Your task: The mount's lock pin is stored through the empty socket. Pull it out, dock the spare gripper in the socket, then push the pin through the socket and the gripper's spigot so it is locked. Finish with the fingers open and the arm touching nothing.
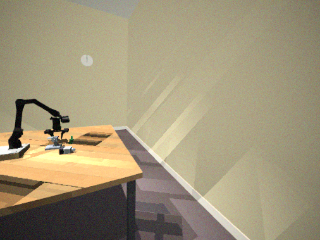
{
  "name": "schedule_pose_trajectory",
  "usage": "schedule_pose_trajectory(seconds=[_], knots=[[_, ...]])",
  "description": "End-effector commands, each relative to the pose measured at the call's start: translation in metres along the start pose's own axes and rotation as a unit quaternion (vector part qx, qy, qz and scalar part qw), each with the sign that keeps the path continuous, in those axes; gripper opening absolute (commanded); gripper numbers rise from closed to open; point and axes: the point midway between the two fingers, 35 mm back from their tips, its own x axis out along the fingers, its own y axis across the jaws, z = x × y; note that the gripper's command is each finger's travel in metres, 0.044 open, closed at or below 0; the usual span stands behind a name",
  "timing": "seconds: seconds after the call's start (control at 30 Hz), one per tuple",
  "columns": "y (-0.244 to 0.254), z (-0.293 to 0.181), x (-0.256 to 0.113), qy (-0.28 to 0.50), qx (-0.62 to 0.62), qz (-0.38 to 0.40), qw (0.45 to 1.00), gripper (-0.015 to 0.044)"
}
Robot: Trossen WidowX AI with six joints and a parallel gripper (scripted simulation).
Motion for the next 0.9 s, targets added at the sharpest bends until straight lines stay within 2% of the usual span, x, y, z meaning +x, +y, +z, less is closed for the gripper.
schedule_pose_trajectory(seconds=[0.0,0.27,0.6,0.87], knots=[[0.0,-0.0005,0.0017,0.002,0.002,0.001,1.0,0.0221],[0.0,-0.0005,0.0017,0.002,0.002,0.001,1.0,0.0011],[-0.0002,-0.0004,0.0016,0.001,0.002,0.001,1.0,0.0],[-0.0005,0.0037,-0.0051,-0.047,0.003,0.002,0.999,0.0]])
